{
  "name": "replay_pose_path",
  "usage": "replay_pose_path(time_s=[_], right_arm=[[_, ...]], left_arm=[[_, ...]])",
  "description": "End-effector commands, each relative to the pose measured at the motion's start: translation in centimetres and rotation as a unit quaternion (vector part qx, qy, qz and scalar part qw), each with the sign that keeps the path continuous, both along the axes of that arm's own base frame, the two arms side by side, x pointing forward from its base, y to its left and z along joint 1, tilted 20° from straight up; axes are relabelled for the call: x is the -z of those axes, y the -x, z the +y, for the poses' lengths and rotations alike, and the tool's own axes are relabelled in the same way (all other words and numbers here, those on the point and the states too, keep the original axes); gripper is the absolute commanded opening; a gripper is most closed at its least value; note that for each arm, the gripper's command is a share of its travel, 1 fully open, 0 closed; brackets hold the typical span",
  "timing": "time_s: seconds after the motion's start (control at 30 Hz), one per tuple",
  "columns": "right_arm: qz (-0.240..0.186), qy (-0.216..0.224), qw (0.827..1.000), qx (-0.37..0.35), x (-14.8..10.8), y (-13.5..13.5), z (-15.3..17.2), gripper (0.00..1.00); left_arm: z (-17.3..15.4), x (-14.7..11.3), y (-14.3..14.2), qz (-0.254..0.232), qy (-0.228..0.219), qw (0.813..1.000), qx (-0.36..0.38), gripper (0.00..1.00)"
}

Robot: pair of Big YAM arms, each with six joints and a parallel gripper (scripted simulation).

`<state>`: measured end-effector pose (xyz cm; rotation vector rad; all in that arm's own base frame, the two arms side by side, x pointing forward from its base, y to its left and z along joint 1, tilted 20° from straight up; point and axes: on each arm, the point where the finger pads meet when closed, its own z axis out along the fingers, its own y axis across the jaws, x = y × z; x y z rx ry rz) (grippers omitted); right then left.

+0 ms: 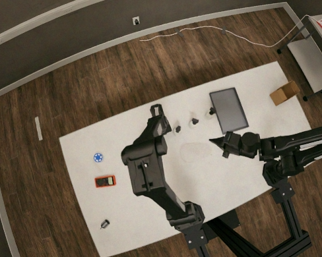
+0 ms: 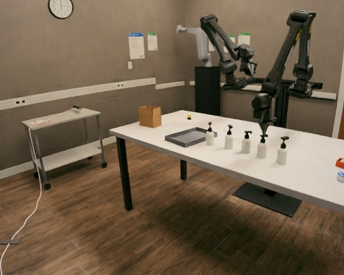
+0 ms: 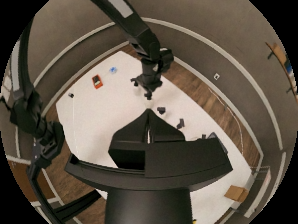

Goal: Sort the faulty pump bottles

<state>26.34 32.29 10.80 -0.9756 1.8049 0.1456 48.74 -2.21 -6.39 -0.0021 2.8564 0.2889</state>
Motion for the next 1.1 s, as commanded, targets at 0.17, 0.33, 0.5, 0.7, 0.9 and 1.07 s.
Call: replay_pose_path(time_s=[0.17, 0.33, 0.5, 0.7, 0.9, 1.07], right_arm=[[-0.016, -0.018, 1.0, -0.008, -1.9, -0.4, 1.5, 0.0], [-0.016, -0.018, 1.0, -0.008, -1.9, -0.4, 1.5, 0.0], [-0.016, -0.018, 1.0, -0.008, -1.9, -0.4, 1.5, 0.0], [-0.016, -0.018, 1.0, -0.008, -1.9, -0.4, 1.5, 0.0], [-0.016, -0.018, 1.0, -0.008, -1.9, -0.4, 1.5, 0.0], [-0.016, -0.018, 1.0, -0.008, -1.9, -0.4, 1.5, 0.0]], left_arm=[[-0.9, -1.0, 1.7, 0.004, 0.001, 1.0, 0.004, 0.0], [-1.1, -2.2, 2.3, 0.004, 0.0, 1.0, 0.004, 0.0], [-2.0, -6.2, 1.7, -0.012, 0.002, 1.0, 0.004, 0.0], [-0.6, -4.6, 0.7, -0.004, 0.001, 1.0, -0.004, 0.0], [-2.0, -6.7, 1.6, -0.012, 0.006, 1.0, -0.001, 0.0], [-2.9, -10.4, 3.1, -0.012, 0.005, 1.0, -0.002, 0.0]])
